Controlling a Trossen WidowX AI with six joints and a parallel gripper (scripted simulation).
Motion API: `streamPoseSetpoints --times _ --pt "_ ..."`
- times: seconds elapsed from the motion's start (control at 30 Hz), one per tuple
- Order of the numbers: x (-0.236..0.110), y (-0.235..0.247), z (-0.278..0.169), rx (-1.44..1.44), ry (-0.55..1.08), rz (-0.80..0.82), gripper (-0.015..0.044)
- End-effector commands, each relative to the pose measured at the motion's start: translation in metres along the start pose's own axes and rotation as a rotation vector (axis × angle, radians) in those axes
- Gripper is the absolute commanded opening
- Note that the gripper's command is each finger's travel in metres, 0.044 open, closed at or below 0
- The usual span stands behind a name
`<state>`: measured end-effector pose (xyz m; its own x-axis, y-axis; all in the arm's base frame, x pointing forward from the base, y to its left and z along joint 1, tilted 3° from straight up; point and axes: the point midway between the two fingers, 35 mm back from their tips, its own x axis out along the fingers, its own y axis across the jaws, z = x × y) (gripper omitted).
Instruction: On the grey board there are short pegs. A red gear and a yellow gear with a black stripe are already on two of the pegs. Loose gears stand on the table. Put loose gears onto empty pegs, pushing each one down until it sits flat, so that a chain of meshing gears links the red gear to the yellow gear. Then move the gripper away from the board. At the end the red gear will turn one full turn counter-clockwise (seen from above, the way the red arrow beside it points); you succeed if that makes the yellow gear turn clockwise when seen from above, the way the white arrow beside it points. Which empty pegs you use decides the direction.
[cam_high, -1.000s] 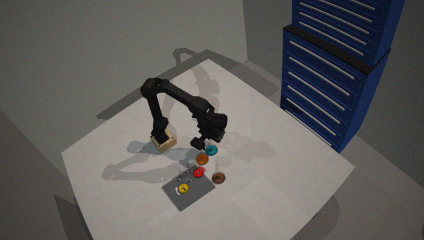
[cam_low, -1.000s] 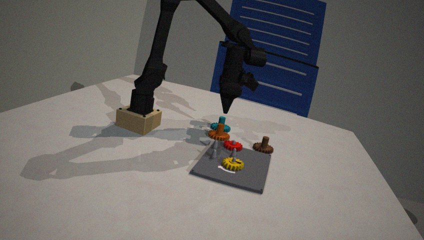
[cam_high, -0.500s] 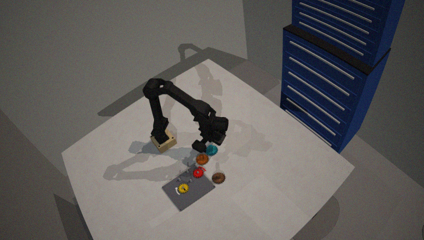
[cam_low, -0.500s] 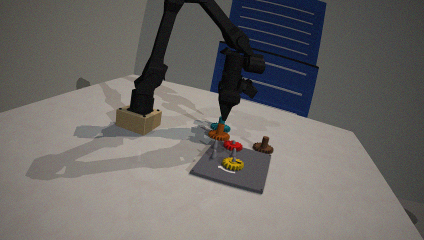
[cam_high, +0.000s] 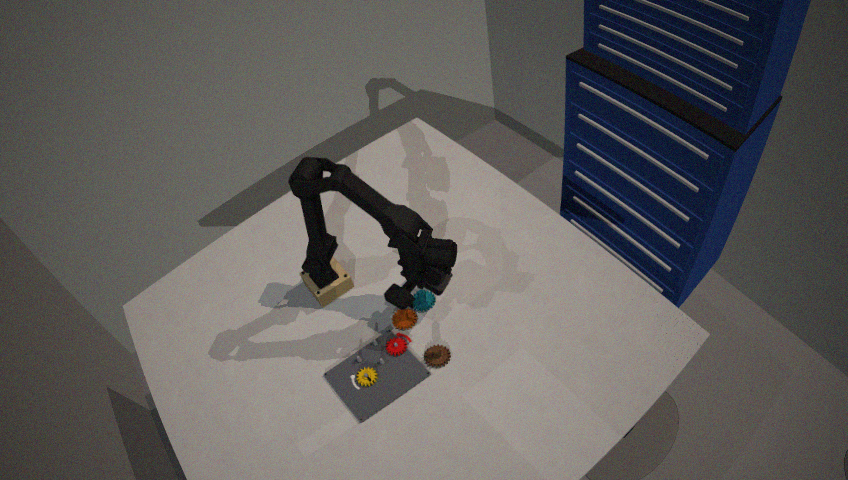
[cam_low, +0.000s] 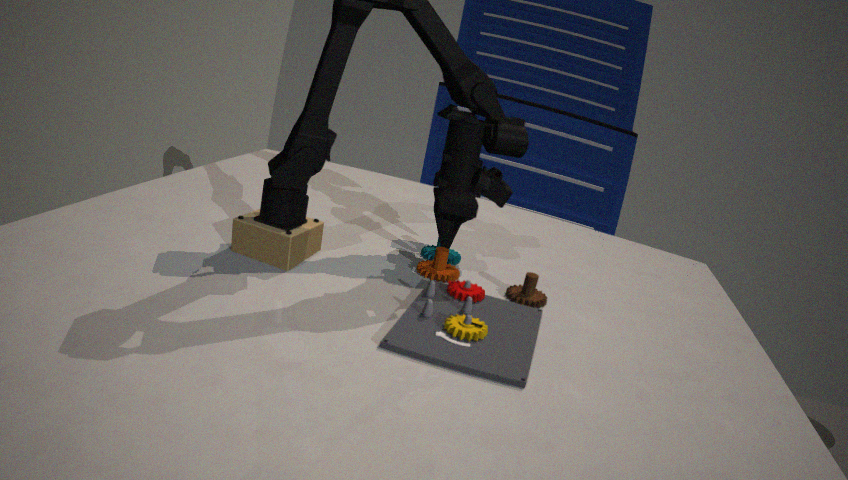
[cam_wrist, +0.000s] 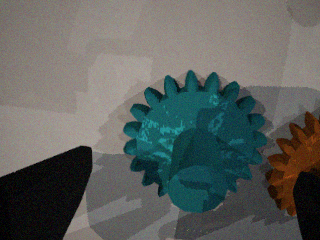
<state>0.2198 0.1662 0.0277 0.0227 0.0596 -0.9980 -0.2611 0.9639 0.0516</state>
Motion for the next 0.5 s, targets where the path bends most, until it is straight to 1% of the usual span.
streamPoseSetpoints --times 0.0,0.33,0.47 --pt "0.0008 0.0005 -0.0002 0.006 0.001 0.003 0.0335" --pt "0.0008 0.0005 -0.0002 0.006 0.001 0.003 0.0072" --pt "0.0008 0.0005 -0.0002 0.006 0.001 0.003 0.0046"
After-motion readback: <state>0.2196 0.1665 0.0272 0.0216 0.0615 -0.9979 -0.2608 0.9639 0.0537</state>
